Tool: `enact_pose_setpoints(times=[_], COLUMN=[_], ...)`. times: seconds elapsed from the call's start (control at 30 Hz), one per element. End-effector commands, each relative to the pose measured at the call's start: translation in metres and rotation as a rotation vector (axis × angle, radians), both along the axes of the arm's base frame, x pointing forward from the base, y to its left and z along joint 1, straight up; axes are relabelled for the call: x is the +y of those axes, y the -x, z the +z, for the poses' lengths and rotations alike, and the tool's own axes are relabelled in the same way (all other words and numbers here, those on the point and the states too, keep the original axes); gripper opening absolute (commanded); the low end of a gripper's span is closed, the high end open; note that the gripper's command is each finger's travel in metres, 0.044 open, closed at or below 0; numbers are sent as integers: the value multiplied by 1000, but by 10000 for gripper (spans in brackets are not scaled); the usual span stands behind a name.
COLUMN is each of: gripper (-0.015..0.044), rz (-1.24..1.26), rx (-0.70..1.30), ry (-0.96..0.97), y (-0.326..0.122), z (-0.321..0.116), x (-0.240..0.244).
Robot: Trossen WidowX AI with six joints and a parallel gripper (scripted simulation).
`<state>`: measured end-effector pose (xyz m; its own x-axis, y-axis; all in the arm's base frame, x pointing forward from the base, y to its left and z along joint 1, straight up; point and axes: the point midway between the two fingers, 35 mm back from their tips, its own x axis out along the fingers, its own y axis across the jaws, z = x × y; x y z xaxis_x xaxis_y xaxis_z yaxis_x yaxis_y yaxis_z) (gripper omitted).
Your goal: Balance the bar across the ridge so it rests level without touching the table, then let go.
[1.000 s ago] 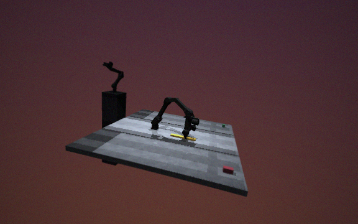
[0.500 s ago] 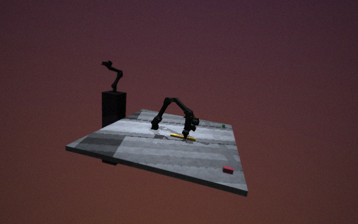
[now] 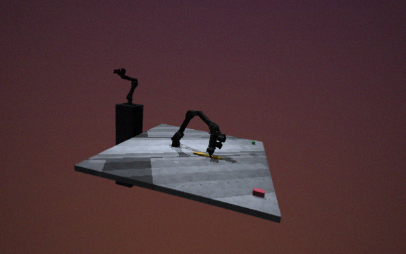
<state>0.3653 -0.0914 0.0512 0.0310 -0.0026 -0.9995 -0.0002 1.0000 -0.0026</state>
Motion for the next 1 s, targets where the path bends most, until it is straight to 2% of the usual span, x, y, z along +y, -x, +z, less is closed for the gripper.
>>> enact_pose_setpoints(times=[0.0,0.97], gripper=[0,0], rz=[0,-3], rx=[0,1], ry=[2,4], y=[-1,0], z=[6,81], x=[0,-1])
